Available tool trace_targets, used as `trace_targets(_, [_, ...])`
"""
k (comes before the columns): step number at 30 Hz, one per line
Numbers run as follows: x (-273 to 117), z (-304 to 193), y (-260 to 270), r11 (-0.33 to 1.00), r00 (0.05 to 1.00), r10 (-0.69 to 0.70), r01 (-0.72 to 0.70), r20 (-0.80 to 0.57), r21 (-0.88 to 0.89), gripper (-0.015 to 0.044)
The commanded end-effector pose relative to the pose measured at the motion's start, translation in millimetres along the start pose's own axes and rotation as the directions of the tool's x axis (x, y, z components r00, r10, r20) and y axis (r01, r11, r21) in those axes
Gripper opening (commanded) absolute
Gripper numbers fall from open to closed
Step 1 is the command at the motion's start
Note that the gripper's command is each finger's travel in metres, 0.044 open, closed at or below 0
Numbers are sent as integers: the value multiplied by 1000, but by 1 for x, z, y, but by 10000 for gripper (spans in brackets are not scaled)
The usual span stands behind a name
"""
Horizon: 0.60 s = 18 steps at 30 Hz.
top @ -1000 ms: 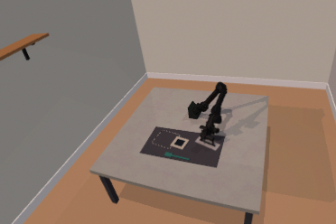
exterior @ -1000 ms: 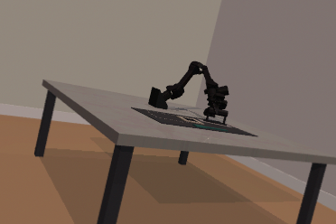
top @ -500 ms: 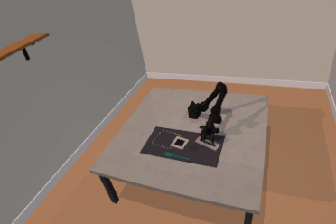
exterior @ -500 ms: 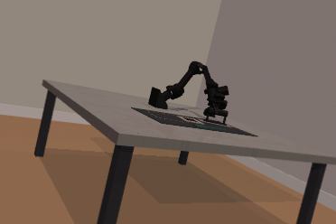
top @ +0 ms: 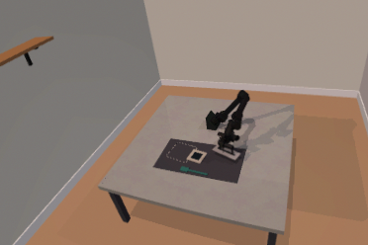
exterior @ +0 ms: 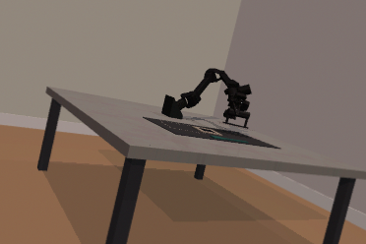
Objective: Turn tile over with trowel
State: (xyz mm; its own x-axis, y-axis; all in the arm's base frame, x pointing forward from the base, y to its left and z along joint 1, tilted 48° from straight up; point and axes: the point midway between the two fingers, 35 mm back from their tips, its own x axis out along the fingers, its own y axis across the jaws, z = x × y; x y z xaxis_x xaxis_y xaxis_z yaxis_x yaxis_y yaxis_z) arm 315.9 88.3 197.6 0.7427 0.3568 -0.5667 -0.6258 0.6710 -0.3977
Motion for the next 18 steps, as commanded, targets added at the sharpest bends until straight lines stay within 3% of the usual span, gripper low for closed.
trace_targets(1, [-9, 4, -8, 1000, 1000, -15, 15, 13, -5, 0])
trace_targets(18, [35, -4, -37, 1000, 995, -8, 9, 103, -10, 0])
